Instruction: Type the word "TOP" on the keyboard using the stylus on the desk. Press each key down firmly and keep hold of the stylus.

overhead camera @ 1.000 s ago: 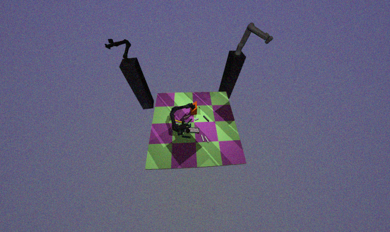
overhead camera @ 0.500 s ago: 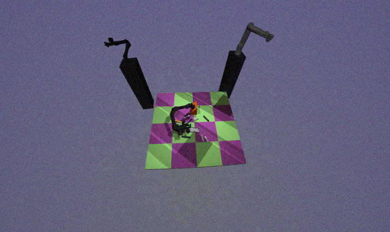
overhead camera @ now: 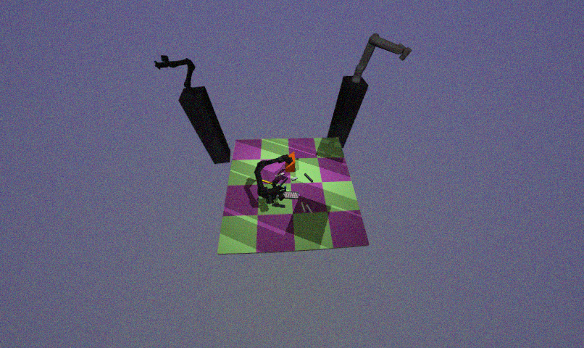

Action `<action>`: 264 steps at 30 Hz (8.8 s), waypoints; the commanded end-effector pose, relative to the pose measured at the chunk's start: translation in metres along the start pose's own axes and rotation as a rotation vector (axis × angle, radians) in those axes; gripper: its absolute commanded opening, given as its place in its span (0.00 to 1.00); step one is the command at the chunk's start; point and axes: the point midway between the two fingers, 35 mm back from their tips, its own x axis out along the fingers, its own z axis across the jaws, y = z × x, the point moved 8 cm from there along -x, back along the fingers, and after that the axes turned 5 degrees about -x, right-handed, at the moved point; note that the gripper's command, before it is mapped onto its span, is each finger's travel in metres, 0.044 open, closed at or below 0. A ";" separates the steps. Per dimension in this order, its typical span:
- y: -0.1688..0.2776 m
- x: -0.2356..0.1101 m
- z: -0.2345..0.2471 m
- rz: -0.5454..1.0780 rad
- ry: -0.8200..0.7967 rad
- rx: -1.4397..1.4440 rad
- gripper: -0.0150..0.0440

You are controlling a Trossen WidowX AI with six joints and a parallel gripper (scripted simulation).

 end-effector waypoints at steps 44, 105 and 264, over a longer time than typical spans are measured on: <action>-0.008 0.006 -0.001 -0.002 0.004 -0.003 0.39; 0.023 0.004 0.022 -0.004 0.004 -0.014 0.25; 0.007 0.009 0.052 0.001 0.001 -0.005 0.25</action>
